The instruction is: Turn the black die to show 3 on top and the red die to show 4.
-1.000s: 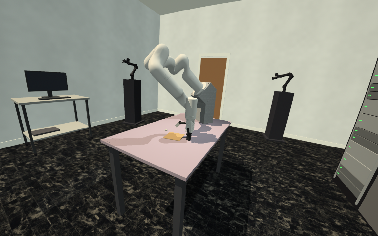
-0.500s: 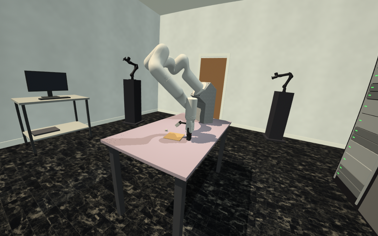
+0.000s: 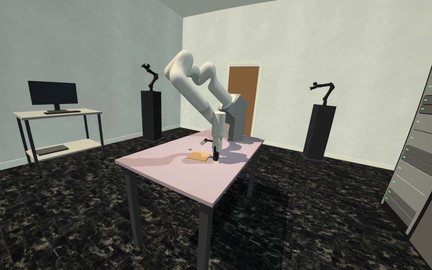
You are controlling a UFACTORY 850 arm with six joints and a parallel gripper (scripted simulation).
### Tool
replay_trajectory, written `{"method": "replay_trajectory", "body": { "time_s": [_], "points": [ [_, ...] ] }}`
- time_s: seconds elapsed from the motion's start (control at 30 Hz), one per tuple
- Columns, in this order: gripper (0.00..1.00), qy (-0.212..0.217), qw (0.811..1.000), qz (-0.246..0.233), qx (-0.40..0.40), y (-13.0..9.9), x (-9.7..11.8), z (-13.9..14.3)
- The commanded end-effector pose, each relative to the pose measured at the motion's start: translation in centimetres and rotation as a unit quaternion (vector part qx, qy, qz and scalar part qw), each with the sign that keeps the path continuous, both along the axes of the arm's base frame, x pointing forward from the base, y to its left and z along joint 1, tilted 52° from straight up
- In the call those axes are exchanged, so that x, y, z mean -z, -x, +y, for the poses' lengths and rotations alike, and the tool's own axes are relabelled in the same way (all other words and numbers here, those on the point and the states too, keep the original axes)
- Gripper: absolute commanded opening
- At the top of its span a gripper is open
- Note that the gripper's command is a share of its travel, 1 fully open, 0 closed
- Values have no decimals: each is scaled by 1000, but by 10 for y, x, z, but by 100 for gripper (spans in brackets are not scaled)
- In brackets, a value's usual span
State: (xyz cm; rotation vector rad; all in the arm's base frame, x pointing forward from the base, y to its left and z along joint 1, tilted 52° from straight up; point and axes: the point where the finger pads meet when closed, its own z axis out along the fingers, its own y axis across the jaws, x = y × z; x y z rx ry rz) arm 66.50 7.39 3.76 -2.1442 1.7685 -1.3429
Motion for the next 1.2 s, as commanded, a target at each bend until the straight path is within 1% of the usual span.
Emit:
{"method": "replay_trajectory", "body": {
  "time_s": [0.0,0.17,0.27,0.43,0.5,0.6,0.7,1.1,1.13,1.17],
  "points": [
    [11,0,1000,0,0,0,0,1],
    [11,0,1000,0,0,6,-7,5],
    [11,0,1000,0,0,17,-17,13],
    [11,0,1000,0,0,41,-41,30],
    [11,0,1000,0,0,41,-41,30],
    [11,0,1000,0,0,54,-53,39],
    [11,0,1000,0,0,61,-60,45],
    [11,0,1000,0,0,63,-62,46],
    [11,-1,1000,-1,0,64,-63,45],
    [11,-3,1000,-3,3,65,-67,37]
  ]
}}
